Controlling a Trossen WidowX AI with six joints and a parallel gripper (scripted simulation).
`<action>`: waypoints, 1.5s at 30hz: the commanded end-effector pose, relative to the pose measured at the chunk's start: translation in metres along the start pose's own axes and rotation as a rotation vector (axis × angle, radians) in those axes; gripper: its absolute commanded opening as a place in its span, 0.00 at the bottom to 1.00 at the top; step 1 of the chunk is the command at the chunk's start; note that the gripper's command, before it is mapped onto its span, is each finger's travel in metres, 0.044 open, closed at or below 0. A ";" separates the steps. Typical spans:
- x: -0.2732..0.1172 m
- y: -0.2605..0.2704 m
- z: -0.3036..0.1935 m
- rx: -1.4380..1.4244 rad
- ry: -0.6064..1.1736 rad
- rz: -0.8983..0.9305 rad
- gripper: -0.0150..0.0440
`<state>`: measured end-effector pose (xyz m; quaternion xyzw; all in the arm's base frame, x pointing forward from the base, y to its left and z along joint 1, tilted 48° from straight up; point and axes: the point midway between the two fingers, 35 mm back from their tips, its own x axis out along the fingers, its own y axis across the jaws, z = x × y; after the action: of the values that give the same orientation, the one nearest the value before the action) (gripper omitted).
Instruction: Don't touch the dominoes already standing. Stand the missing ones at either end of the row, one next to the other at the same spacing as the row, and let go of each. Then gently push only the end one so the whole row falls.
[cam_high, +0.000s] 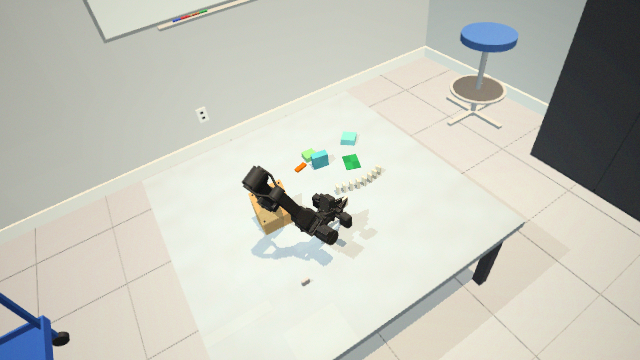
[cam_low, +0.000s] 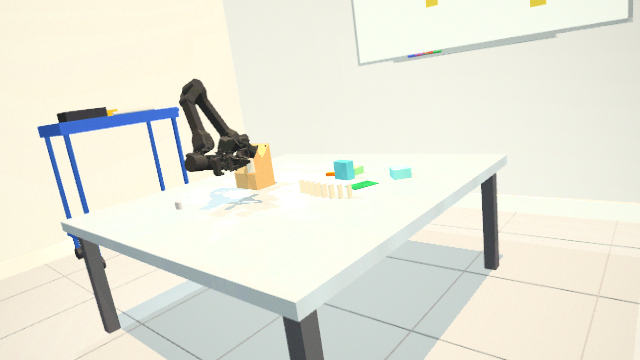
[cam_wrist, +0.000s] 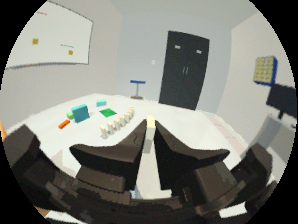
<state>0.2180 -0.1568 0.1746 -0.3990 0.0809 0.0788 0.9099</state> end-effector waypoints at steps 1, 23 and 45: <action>-0.001 0.000 0.002 -0.014 -0.005 -0.004 0.30; 0.002 -0.006 -0.025 -0.013 -0.001 0.002 0.30; 0.006 -0.006 -0.086 -0.008 0.001 0.003 0.30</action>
<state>0.2184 -0.2164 0.1283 -0.4034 0.0825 0.0802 0.9078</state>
